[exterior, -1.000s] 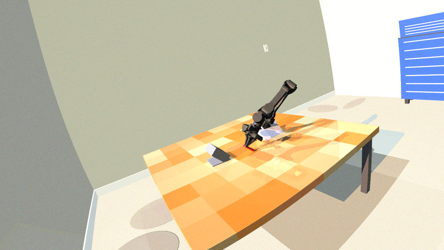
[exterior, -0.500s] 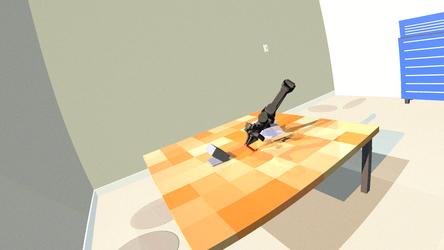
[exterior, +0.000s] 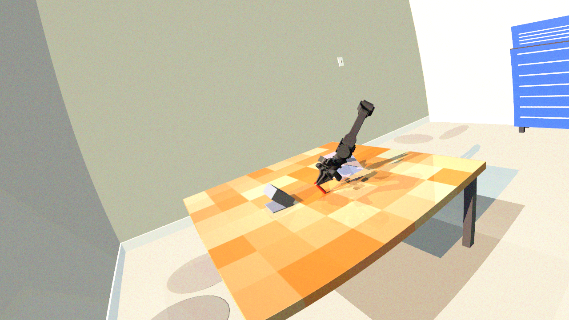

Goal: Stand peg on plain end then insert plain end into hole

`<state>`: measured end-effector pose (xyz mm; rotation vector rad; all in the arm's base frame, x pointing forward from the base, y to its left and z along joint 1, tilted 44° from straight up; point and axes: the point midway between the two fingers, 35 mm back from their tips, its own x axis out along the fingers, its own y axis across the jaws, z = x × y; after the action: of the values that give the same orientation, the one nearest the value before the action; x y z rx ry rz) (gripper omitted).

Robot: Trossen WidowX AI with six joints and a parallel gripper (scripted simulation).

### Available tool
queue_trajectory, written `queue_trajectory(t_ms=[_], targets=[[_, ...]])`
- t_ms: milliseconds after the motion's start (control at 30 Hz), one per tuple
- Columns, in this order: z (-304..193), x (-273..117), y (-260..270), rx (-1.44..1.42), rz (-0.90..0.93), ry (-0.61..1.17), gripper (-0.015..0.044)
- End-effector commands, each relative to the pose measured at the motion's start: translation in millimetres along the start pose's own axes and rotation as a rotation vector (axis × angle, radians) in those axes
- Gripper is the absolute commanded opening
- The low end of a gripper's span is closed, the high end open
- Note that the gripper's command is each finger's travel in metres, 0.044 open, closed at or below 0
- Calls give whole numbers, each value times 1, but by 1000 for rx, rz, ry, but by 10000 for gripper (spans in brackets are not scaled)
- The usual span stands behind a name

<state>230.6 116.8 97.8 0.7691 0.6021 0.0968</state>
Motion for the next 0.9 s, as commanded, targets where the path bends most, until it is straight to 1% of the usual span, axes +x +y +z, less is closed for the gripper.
queue_trajectory(t_ms=[0,867], targets=[[0,-3,0,6,4,-40,49],[-11,-17,0,9,2,-264,49]])
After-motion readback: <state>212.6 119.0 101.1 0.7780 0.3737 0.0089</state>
